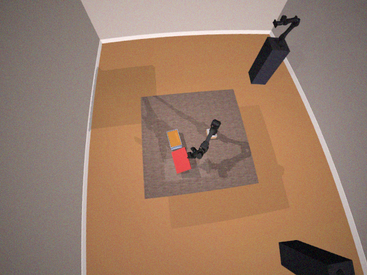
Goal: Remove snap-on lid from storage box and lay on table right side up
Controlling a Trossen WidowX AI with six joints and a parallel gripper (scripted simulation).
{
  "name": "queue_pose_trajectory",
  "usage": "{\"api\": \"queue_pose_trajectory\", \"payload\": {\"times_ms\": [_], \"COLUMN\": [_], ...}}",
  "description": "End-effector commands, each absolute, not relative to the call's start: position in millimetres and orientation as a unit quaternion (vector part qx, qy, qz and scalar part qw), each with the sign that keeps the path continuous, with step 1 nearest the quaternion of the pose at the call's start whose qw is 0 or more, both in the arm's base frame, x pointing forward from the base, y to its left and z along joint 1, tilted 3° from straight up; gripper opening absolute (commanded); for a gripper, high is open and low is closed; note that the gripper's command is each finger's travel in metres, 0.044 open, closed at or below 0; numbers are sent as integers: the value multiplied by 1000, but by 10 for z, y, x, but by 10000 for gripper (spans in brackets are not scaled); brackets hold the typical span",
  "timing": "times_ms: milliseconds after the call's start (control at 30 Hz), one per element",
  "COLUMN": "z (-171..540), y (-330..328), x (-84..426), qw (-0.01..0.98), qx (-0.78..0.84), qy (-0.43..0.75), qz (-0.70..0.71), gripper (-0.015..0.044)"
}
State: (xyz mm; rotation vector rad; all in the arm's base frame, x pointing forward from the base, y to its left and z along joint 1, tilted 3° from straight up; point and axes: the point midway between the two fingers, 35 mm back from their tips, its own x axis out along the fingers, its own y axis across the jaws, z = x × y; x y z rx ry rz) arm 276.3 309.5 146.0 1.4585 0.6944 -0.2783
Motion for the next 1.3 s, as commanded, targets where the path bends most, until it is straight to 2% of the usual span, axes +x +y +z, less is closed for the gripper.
{"api": "queue_pose_trajectory", "payload": {"times_ms": [0,1267], "z": [1435,1130], "y": [3103,3119], "x": [2772,2791], "qw": [683,683], "qx": [651,651], "qy": [308,308], "qz": [-122,-122], "gripper": [0,0]}}
